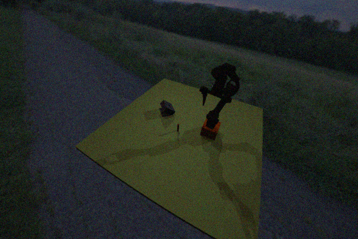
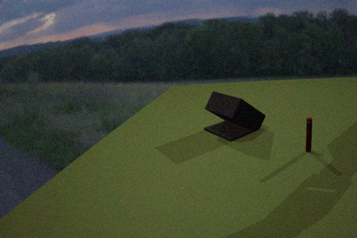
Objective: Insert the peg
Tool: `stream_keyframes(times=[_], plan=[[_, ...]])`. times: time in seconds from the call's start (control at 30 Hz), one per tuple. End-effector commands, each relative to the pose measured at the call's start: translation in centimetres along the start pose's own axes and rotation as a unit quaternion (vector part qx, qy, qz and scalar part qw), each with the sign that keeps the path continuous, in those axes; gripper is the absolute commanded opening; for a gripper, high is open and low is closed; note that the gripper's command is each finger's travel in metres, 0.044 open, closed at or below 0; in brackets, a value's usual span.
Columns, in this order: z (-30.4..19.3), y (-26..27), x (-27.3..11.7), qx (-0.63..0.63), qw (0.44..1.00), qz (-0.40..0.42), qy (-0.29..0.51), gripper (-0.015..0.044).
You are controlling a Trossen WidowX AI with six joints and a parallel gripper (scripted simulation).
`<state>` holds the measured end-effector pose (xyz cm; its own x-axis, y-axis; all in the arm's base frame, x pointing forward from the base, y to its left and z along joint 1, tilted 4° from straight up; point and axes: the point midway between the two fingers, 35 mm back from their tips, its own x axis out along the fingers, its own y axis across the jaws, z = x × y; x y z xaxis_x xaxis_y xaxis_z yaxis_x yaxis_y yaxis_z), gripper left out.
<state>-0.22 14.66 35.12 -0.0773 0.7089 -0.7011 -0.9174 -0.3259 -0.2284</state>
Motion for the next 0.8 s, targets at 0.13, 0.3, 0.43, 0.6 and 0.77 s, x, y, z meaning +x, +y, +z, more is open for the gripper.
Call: stream_keyframes(times=[0.13, 0.3, 0.43, 0.6, 0.77], plan=[[-0.2, -1.3, 1.6, 0.041, 0.999, -0.009, 0.022, 0.044], [-0.8, -3.3, 3.9, 0.101, 0.993, -0.023, 0.052, 0.044], [-1.6, -4.5, 4.9, 0.133, 0.988, -0.033, 0.073, 0.044], [-2.3, -5.4, 5.8, 0.159, 0.982, -0.041, 0.088, 0.044], [-3.5, -7.2, 7.6, 0.216, 0.968, -0.054, 0.113, 0.044]])
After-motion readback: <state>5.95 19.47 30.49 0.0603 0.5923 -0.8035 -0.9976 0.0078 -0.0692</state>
